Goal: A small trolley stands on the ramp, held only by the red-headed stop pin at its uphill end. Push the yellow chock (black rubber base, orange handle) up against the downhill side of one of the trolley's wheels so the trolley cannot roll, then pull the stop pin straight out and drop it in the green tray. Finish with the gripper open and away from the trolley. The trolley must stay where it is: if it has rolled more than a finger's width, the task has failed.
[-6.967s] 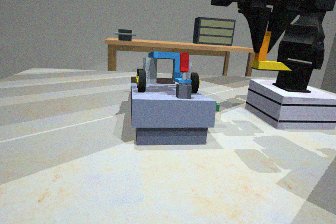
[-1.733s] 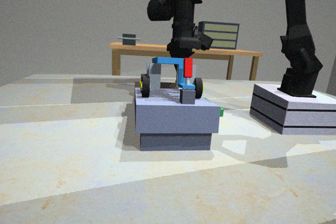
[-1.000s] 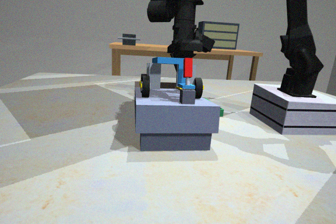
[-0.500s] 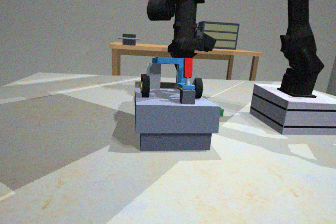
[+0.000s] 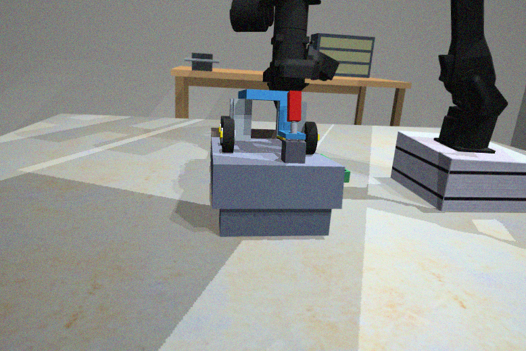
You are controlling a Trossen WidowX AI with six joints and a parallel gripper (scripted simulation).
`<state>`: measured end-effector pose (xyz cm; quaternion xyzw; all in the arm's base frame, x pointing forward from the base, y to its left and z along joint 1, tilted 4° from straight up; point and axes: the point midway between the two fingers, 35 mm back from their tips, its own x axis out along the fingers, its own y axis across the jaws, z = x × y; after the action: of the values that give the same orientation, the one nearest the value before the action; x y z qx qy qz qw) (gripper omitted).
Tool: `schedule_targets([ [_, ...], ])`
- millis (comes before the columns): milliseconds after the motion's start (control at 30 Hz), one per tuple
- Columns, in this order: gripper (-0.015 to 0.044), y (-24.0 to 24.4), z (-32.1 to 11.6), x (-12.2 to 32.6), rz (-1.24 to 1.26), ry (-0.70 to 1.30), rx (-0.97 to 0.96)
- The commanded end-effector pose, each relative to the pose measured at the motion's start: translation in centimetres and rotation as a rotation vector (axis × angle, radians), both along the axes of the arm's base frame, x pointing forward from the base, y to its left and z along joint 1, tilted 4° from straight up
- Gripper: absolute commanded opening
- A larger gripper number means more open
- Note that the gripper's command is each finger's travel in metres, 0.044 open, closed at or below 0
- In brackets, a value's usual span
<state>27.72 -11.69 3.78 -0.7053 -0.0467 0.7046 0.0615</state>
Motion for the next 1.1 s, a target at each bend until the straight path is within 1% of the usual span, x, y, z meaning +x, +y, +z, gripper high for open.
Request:
schedule_targets([
  [0,0.0105,0.0,0.0,0.0,0.001,0.000,0.000],
  [100,0.0184,0.0,0.0,0.0,0.001,0.000,0.000],
  [133,0.0190,0.0,0.0,0.0,0.001,0.000,0.000],
  [233,0.0190,-0.1,0.3,0.0,0.001,0.000,0.001],
  [733,0.0190,-1.0,5.9,0.0,0.001,0.001,0.007],
  [767,0.0216,-0.9,5.1,0.1,0.000,0.001,0.003],
  [867,0.0295,-0.9,5.1,0.1,0.000,0.001,0.003],
  [933,0.0242,-0.6,5.5,0.7,0.016,-0.025,-0.009],
  [1000,0.0190,0.3,6.6,2.1,0.065,-0.091,-0.036],
  [1067,0.0190,1.3,6.9,2.5,0.157,-0.108,-0.026],
])
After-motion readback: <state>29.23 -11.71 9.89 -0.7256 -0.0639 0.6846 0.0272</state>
